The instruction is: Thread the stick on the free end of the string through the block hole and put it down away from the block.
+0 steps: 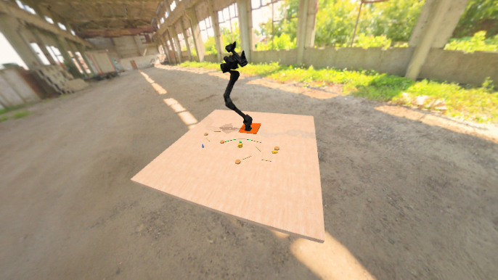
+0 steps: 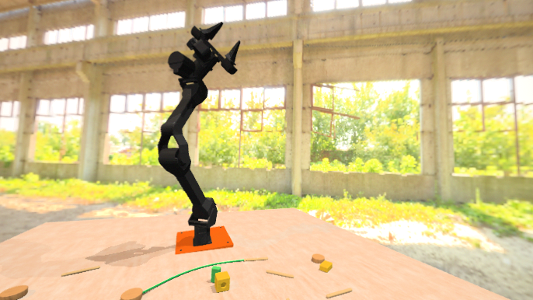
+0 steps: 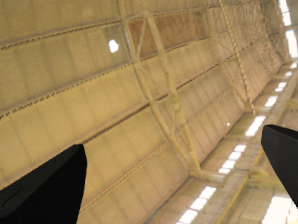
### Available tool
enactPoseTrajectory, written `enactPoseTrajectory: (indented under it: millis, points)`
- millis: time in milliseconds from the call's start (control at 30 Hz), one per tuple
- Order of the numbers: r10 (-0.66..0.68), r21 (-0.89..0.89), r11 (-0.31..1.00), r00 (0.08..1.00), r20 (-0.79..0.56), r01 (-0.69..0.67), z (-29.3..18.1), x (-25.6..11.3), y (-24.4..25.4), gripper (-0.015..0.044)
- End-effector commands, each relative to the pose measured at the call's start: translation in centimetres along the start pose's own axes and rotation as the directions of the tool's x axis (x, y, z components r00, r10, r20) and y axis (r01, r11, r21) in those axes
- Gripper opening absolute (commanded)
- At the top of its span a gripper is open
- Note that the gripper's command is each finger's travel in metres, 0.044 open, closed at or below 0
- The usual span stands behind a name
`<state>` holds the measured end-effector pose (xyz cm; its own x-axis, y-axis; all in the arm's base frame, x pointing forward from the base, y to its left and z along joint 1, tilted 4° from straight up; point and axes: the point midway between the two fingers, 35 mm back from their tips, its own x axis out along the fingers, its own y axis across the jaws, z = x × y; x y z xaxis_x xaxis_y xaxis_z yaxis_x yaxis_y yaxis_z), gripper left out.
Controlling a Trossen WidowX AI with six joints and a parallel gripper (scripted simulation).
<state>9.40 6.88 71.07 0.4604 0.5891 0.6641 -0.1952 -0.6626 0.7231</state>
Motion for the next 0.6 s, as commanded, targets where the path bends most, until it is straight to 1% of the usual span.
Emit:
enactPoseTrajectory:
  millis: [0,33,100,200,267,367,467,567]
  points:
    - [0.000,0.000,1.000,1.000,0.000,0.000,0.0,0.0,0.0,0.0426]
    - [0.000,0.000,1.000,1.000,0.000,0.000,0.0,0.0,0.0,0.0440]
    - [0.006,-0.053,0.999,1.000,-0.003,-0.006,-0.6,-0.1,-0.1,0.0440]
    - [0.023,-0.275,0.961,1.000,-0.020,-0.028,-3.3,-0.2,-0.8,0.0440]
    - [0.026,-0.423,0.905,0.999,-0.032,-0.037,-5.0,-0.2,-1.6,0.0440]
    - [0.015,-0.622,0.782,0.999,-0.051,-0.044,-7.4,0.1,-3.5,0.0440]
    - [0.014,-0.710,0.704,1.000,-0.014,-0.020,-7.8,0.6,-4.7,0.0440]
    - [-0.013,-0.813,0.582,1.000,-0.027,-0.015,-9.0,1.1,-6.7,0.0440]
